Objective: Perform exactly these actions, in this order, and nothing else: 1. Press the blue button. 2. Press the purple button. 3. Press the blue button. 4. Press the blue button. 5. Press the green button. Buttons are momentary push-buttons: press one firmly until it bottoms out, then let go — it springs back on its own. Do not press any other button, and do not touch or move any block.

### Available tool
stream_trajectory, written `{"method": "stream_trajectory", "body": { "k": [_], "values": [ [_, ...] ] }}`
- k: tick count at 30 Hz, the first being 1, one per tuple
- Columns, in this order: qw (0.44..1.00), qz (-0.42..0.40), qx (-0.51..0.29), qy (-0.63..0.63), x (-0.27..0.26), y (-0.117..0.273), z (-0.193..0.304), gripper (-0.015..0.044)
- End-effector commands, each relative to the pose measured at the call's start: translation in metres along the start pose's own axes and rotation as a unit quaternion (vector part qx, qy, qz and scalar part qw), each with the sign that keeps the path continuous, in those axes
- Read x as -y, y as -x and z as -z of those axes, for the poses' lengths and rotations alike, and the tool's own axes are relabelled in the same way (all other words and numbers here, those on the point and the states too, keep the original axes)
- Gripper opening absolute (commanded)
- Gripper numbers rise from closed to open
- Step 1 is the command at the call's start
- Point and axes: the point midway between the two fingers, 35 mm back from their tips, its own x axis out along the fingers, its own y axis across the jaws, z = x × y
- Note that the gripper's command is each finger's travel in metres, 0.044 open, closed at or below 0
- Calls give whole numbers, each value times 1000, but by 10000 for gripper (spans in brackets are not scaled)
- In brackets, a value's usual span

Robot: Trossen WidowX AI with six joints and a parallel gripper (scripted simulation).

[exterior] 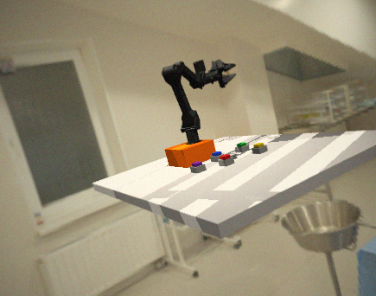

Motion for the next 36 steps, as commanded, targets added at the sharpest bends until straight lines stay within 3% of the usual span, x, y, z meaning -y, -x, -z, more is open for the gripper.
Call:
{"method": "stream_trajectory", "body": {
  "k": [1, 9, 17, 27, 36],
  "values": [
    [998, 13, -54, 37, 20, -36, 41, 400],
    [978, 28, -195, 71, 76, -76, 138, 400],
    [930, 39, -362, 40, 140, -64, 242, 400],
    [820, 67, -561, -96, 200, 19, 346, 400],
    [662, 113, -681, -292, 211, 124, 388, 400]
  ]
}}
